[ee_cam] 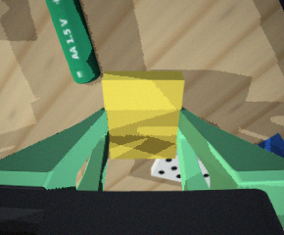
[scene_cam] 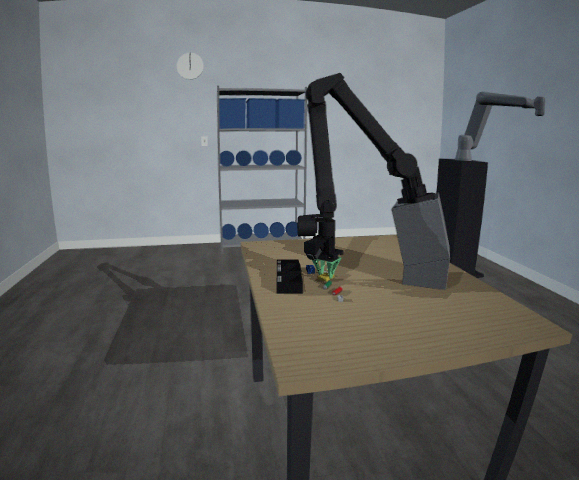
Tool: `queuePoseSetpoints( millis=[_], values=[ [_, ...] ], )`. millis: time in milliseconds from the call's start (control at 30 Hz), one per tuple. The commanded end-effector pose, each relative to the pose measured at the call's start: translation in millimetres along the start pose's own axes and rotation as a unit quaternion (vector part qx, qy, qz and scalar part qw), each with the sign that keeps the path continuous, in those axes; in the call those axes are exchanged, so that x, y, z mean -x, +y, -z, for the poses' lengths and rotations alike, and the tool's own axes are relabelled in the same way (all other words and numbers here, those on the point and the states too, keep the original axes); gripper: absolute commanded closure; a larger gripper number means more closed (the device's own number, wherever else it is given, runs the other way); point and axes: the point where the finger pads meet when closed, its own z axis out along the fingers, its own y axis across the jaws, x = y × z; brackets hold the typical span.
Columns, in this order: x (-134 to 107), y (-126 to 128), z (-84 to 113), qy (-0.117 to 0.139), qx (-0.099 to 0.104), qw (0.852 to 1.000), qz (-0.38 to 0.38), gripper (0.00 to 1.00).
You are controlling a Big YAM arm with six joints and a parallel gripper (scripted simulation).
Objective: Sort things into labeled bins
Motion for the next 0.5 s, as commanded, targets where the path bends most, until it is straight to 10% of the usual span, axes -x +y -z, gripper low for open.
queuePoseSetpoints(
  millis=[0, 467],
  values=[
    [10, -5, 22.2, -0.011, -0.01, 1.0, 0.0, 0.66],
    [11, -7, 56.5, -0.013, -0.012, 1.0, -0.002, 0.66]
  ],
)
